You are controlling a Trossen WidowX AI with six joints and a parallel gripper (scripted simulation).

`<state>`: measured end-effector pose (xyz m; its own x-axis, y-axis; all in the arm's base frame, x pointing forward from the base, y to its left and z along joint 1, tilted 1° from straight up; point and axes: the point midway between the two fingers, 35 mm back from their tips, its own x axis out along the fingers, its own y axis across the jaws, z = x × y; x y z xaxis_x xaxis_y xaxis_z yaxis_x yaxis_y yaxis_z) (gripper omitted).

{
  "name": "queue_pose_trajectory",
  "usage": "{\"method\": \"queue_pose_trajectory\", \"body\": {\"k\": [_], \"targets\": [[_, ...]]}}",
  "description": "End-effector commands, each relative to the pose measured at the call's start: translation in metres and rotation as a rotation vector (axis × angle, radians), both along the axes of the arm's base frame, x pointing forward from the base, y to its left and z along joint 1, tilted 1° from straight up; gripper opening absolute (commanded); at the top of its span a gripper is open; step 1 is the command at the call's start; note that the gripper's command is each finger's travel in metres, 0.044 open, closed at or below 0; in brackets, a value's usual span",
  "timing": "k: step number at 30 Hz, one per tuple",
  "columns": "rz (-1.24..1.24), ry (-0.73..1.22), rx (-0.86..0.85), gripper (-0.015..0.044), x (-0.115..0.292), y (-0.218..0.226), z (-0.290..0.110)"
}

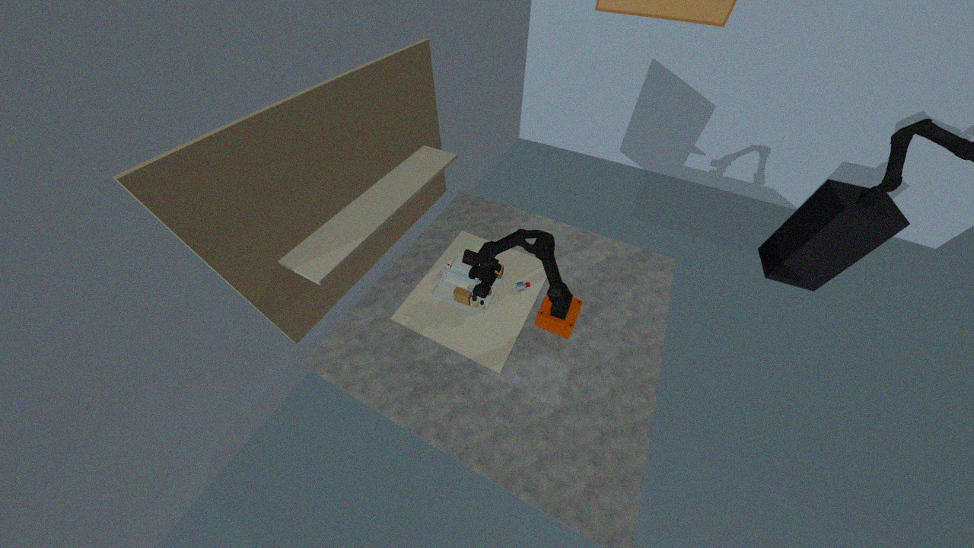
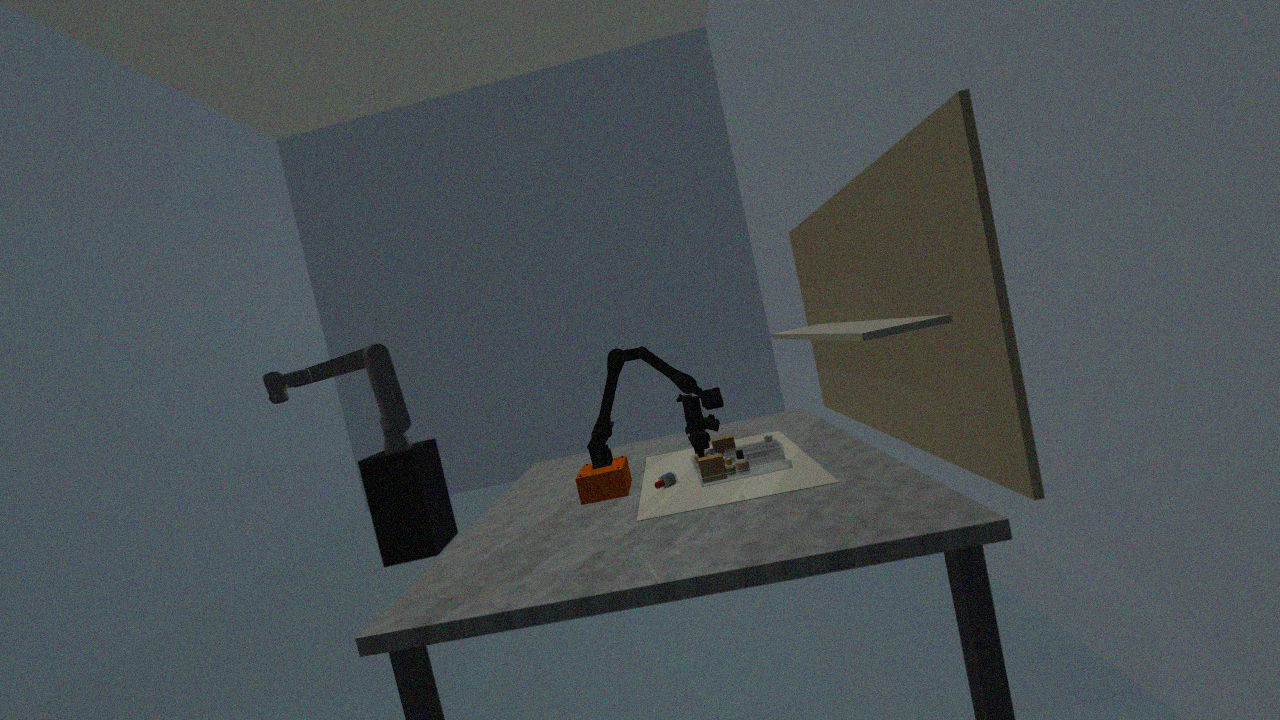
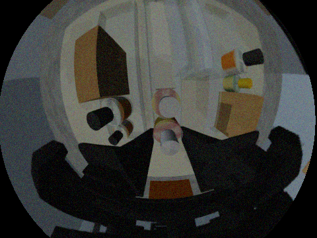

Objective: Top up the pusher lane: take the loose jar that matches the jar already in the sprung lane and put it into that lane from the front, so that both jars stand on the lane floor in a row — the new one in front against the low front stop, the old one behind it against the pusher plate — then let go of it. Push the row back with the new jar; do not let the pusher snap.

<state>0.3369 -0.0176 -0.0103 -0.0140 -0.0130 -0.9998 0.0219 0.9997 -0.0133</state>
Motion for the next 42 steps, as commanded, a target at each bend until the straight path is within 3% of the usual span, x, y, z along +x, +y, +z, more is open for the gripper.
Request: {"method": "queue_pose_trajectory", "body": {"k": [1,42], "targets": [[-0.004,-0.023,0.003,0.0000,0.005,0.000,0.000],[-0.004,-0.022,0.003,0.0000,0.002,0.000,-0.010]]}}
